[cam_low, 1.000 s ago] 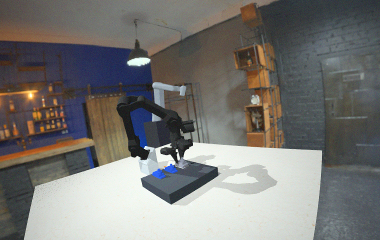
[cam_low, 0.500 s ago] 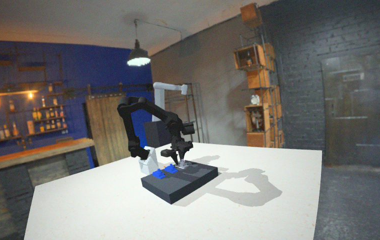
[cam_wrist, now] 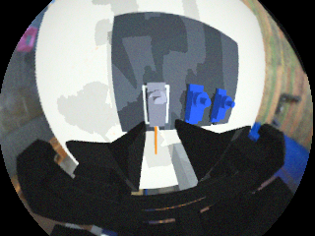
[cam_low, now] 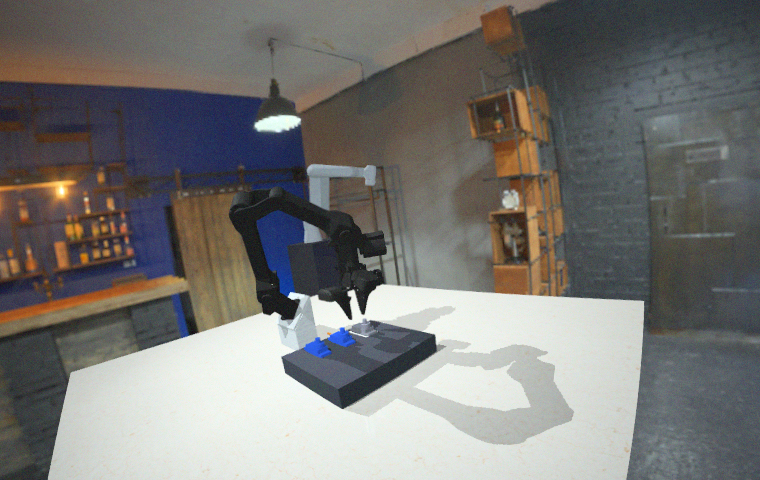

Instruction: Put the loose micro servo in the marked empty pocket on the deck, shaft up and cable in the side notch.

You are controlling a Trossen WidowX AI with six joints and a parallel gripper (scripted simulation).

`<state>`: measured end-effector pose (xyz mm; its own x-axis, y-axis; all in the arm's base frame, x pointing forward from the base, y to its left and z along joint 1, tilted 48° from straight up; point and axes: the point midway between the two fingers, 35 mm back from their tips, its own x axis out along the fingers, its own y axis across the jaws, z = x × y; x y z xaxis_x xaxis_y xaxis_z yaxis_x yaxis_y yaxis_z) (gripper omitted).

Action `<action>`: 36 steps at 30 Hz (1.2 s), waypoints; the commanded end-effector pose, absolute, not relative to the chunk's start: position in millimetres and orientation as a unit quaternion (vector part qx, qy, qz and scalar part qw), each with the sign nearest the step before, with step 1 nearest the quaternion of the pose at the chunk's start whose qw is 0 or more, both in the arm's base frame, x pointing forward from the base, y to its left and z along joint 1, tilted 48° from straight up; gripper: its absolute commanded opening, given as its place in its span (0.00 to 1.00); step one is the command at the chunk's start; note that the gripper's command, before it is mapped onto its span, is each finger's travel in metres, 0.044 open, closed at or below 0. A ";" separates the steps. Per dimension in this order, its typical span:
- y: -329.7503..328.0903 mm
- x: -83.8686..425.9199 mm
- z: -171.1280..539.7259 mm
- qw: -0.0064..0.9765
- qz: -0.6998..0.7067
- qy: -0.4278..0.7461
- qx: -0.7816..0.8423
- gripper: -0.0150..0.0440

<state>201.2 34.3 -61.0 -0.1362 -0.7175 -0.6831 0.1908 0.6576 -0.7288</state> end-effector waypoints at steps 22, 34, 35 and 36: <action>80.7 318.4 11.5 0.629 -0.365 0.659 -0.191 1.00; 92.5 316.9 23.1 0.631 -0.365 0.658 -0.189 1.00; 92.5 316.9 23.1 0.631 -0.365 0.658 -0.189 1.00; 92.5 316.9 23.1 0.631 -0.365 0.658 -0.189 1.00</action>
